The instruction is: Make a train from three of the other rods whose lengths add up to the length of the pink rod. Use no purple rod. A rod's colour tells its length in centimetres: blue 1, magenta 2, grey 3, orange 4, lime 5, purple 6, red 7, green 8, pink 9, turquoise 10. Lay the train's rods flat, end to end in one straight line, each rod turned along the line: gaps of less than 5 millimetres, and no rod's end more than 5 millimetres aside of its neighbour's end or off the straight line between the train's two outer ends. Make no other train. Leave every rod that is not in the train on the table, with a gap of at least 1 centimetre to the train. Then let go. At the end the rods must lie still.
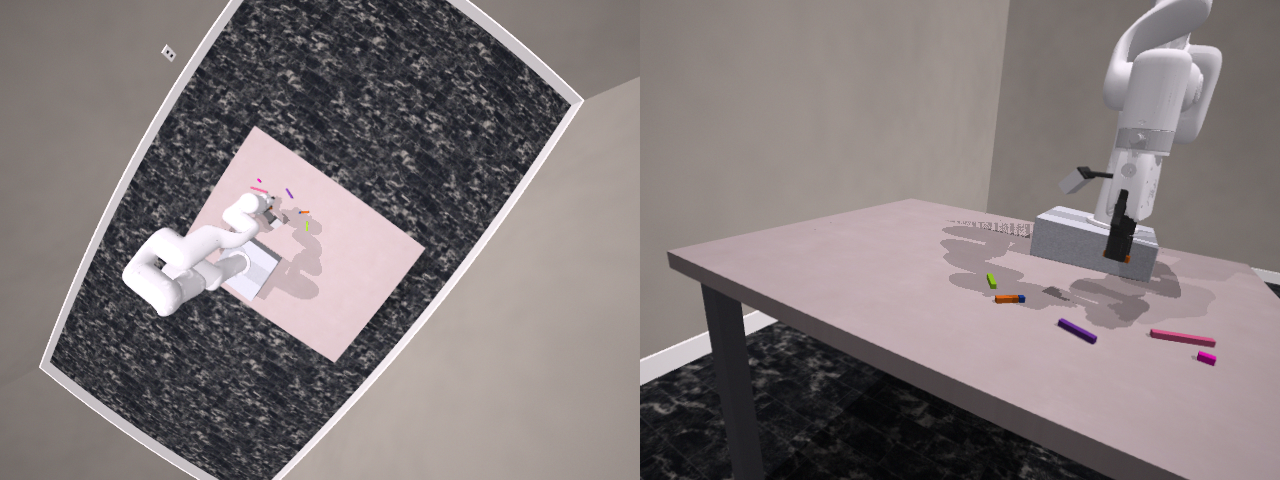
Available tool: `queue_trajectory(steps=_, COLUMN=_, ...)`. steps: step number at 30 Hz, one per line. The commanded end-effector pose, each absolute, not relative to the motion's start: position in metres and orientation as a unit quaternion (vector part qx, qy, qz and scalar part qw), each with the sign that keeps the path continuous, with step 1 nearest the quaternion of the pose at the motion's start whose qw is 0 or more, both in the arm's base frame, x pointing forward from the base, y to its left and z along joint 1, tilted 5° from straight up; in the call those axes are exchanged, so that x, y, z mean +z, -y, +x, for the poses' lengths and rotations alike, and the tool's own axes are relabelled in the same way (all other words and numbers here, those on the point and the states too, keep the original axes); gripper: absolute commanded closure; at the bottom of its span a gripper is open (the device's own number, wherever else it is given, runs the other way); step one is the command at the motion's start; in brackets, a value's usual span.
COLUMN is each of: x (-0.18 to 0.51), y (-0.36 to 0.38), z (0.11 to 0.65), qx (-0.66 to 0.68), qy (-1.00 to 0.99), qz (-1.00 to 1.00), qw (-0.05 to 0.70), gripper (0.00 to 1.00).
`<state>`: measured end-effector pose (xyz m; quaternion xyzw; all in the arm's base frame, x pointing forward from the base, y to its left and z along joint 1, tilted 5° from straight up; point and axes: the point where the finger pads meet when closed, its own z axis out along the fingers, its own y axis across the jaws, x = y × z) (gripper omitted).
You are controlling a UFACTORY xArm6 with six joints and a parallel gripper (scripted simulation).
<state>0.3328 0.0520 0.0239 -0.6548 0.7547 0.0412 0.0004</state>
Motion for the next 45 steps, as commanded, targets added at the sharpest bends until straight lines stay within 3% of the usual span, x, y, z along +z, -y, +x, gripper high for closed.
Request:
queue_trajectory(steps=1, x=0.028, y=-0.052, z=0.334, qx=0.041, qy=-0.755, qz=-0.655, qw=0.001, gripper=0.96)
queue_trajectory(steps=11, x=0.028, y=-0.044, z=0.343, qx=0.041, qy=-0.735, qz=-0.677, qw=0.002, gripper=0.96)
queue_trajectory(steps=26, x=0.024, y=0.027, z=0.405, qx=0.039, qy=-0.575, qz=-0.817, qw=0.011, gripper=0.96)
queue_trajectory(steps=45, x=0.013, y=0.115, z=0.444, qx=0.036, qy=-0.399, qz=-0.916, qw=0.018, gripper=0.96)
